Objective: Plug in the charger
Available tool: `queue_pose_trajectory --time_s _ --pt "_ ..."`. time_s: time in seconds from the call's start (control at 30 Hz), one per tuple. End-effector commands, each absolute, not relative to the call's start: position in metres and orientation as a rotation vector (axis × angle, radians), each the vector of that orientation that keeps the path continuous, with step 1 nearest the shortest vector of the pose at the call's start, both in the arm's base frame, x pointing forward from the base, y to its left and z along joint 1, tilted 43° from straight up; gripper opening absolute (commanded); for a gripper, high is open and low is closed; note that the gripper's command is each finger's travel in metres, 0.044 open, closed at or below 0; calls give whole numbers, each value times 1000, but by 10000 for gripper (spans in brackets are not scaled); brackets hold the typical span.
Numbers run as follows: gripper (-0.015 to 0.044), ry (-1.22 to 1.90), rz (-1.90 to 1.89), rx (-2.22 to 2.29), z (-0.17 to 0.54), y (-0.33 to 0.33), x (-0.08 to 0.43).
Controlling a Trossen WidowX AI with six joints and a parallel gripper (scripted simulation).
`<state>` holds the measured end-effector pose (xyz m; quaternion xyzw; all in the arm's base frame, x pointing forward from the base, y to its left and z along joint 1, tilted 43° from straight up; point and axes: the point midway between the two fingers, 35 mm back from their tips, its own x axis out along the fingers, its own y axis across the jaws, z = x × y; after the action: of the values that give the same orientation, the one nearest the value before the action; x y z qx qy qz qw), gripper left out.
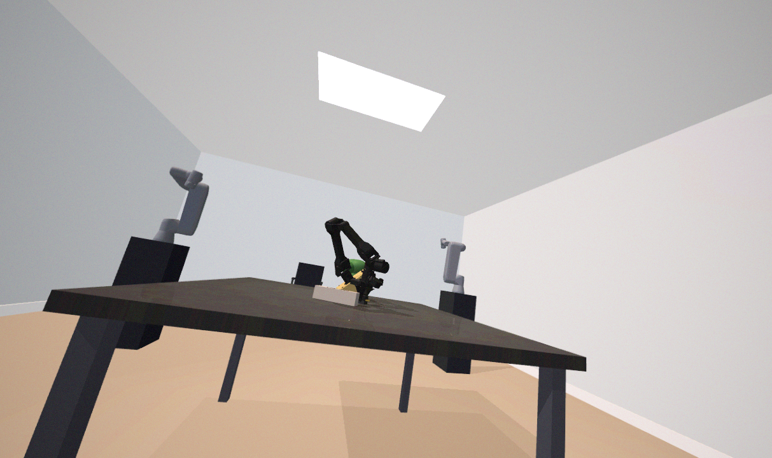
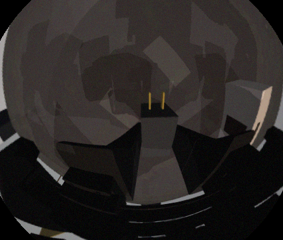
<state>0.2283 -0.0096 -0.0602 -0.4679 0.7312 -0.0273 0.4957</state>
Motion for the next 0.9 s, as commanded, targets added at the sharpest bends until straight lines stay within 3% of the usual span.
queue_pose_trajectory --time_s 0.0,0.07,0.2,0.87 --pt "105 1773 -67 -1133 -60 -10 228" --pt "92 1773 -67 -1133 -60 -10 228" --pt "0 1773 -65 -1133 -55 -4 229" --pt "0 1750 -152 -1050 -20 20 227"
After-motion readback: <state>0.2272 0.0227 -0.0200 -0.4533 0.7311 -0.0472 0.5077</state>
